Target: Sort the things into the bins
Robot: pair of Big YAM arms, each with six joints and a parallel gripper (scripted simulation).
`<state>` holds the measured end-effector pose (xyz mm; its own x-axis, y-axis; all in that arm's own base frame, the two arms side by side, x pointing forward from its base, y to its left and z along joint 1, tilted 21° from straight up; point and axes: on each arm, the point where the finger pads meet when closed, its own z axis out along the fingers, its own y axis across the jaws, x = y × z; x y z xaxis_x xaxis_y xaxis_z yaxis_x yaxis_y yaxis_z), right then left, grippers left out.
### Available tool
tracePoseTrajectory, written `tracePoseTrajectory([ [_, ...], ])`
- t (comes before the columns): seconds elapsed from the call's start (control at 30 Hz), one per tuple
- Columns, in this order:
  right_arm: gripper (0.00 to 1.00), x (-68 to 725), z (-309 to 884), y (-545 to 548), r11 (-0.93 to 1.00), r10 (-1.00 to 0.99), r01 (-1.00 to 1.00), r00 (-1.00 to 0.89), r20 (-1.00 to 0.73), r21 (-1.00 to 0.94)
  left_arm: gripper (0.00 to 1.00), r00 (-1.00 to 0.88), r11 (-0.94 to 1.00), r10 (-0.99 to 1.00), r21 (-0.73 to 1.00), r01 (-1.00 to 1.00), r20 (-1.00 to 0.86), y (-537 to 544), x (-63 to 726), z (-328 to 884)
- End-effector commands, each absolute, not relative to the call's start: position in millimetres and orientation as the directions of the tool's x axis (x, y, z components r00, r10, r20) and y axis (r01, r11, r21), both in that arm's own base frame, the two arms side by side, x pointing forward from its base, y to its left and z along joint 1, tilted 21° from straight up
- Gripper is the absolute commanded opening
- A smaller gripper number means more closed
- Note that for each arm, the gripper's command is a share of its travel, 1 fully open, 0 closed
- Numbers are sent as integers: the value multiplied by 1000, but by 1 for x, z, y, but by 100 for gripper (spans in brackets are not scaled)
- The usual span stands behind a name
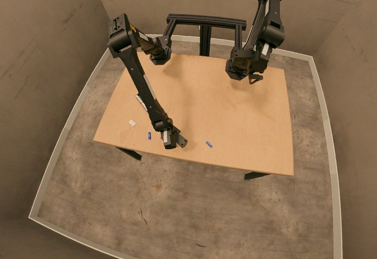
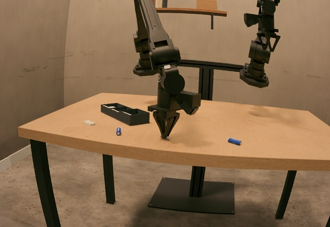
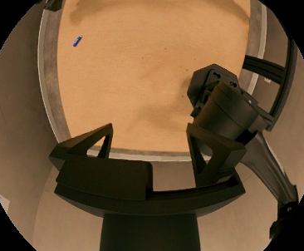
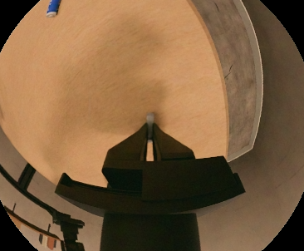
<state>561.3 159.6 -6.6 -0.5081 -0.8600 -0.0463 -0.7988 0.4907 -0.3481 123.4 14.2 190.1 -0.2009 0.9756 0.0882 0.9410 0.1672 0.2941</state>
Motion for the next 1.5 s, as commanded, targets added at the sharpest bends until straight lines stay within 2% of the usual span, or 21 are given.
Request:
tracePoseTrajectory([
  [0.0, 0, 570, 41, 176, 497, -861, -779, -499, -101, -383, 100, -202, 166, 977, 358, 919, 65, 14, 129, 223],
  [0.43, 0, 555, 74, 180, 496, -861, -779, -500, -98, -383, 100, -202, 166, 977, 358, 919, 65, 14, 129, 223],
  [1.47, 0, 543, 66, 179, 493, -861, -787, -502, -82, -371, 100, -202, 166, 977, 358, 919, 65, 14, 129, 223],
])
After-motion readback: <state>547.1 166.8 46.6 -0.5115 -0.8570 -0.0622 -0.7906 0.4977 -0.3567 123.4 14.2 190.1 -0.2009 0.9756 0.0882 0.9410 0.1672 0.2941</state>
